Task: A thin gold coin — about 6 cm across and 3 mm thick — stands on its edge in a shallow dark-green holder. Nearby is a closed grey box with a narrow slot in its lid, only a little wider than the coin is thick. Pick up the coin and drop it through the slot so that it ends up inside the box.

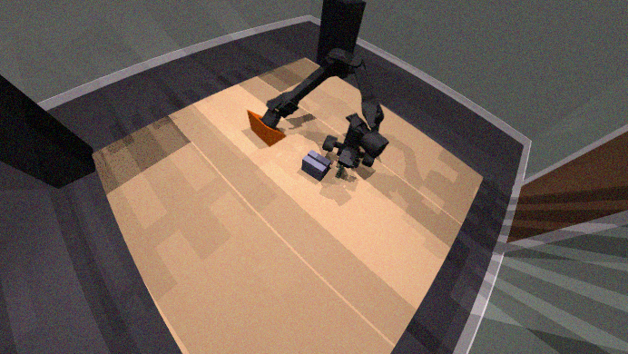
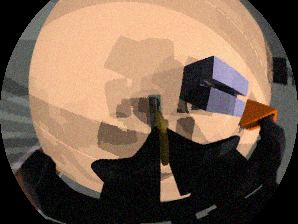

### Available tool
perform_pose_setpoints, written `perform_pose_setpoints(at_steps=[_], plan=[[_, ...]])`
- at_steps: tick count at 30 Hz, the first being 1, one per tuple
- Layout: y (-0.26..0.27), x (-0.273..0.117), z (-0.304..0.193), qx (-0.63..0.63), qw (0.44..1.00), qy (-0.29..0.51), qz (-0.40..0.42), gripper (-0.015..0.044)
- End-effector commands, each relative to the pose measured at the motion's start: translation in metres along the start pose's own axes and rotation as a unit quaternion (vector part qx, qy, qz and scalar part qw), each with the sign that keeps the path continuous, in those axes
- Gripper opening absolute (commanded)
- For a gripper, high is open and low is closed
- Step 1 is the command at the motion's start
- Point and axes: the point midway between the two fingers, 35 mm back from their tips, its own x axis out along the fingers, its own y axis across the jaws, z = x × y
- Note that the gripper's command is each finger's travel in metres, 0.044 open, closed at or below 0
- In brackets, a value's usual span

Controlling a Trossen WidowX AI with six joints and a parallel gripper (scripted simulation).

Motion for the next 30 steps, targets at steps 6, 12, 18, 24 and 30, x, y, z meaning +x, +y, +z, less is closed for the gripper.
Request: perform_pose_setpoints(at_steps=[6,12,18,24,30], plan=[[-0.001,-0.022,0.0,0.004,1.0,0.003,-0.003,0.0],[-0.002,-0.038,-0.001,0.008,1.0,0.007,-0.003,0.0],[-0.003,-0.049,-0.002,0.011,1.0,0.01,-0.003,0.0],[-0.002,-0.049,-0.003,-0.066,0.998,0.01,-0.003,0.0],[-0.001,-0.049,-0.003,-0.168,0.986,0.01,-0.002,0.0]])
